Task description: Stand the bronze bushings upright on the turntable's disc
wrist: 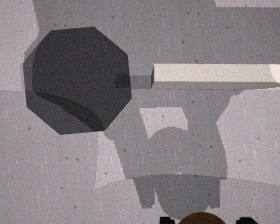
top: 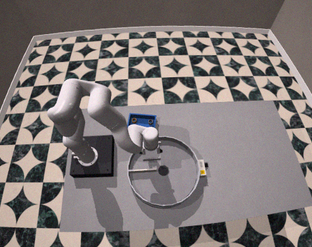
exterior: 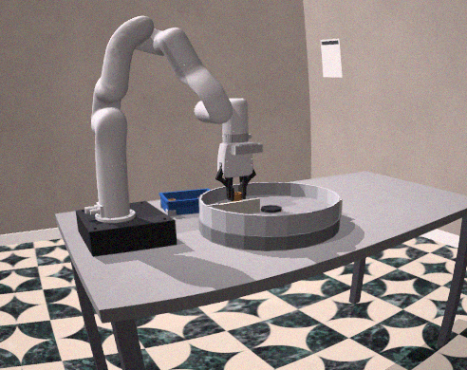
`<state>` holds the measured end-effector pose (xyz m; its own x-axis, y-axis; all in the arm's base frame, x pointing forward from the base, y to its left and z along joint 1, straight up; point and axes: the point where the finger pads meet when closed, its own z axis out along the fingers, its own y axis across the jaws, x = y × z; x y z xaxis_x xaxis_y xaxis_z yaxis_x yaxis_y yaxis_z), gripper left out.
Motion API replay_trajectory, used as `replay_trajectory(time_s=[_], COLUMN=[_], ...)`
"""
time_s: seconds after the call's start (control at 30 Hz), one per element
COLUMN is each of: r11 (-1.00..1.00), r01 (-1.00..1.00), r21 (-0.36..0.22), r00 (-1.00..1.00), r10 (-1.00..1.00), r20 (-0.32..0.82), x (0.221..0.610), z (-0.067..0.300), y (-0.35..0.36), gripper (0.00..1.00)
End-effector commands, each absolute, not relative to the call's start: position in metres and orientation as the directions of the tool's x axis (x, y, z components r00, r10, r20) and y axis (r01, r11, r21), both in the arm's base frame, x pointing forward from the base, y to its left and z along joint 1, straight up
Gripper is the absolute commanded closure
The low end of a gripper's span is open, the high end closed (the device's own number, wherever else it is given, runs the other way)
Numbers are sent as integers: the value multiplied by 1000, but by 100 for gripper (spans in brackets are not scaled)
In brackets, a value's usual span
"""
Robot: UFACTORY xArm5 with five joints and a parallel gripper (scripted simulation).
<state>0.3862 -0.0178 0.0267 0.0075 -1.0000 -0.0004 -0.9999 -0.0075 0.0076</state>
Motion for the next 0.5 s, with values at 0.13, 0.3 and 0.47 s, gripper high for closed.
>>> replay_trajectory(time_s=[0.13, 0.3, 0.47], r11=[-7, -7, -7], r01=[-1000, -1000, -1000], r21=[3, 3, 3], r00=[7, 7, 7], r10=[-1000, -1000, -1000], r20=[0, 0, 0], x=[388, 388, 388], z=[19, 16, 16], y=[-18, -18, -18], gripper=[100, 100, 100])
